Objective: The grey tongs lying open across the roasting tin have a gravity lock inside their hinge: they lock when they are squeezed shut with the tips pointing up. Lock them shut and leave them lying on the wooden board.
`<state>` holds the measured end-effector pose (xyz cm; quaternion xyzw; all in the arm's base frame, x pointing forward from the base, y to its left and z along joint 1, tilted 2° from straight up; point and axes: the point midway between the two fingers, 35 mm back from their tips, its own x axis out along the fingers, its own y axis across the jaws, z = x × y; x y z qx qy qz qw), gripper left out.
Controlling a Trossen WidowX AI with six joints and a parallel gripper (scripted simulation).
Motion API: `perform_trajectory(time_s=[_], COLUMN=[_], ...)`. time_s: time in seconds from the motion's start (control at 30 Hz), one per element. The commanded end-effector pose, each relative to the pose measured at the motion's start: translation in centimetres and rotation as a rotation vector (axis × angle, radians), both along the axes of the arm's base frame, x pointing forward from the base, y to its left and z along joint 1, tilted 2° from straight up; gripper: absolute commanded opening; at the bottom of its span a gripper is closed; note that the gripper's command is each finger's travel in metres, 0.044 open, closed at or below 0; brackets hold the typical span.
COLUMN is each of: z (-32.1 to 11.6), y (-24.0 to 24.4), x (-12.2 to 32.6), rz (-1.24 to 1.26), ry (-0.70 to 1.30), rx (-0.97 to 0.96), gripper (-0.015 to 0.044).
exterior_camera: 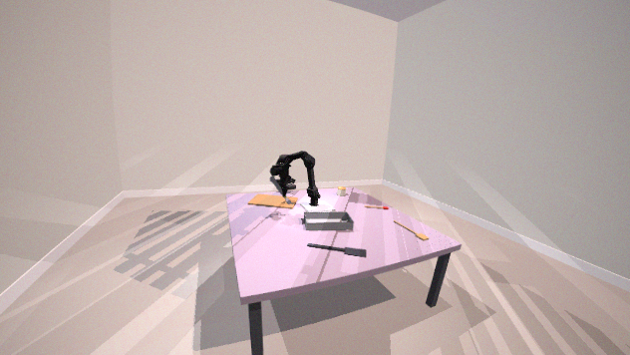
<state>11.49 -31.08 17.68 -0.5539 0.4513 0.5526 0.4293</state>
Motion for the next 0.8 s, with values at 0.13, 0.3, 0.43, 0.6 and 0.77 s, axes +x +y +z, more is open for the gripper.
perform_trajectory(time_s=[0.13, 0.3, 0.43, 0.6, 0.77], z=[0.1, 0.2, 0.3, 0.4, 0.5], y=[-0.7, -1.4, -1.8, -2.0, -2.0], x=[-2.0, -4.8, -7.1, -10.0, -12.8], rz=[-0.054, -0.145, -0.218, -0.312, -0.408], ry=[0.004, 0.003, 0.003, 0.001, 0.001], rx=[0.003, 0.0, -0.002, -0.005, -0.009], gripper=[-0.015, -0.015, -0.015, -0.015, -0.015])
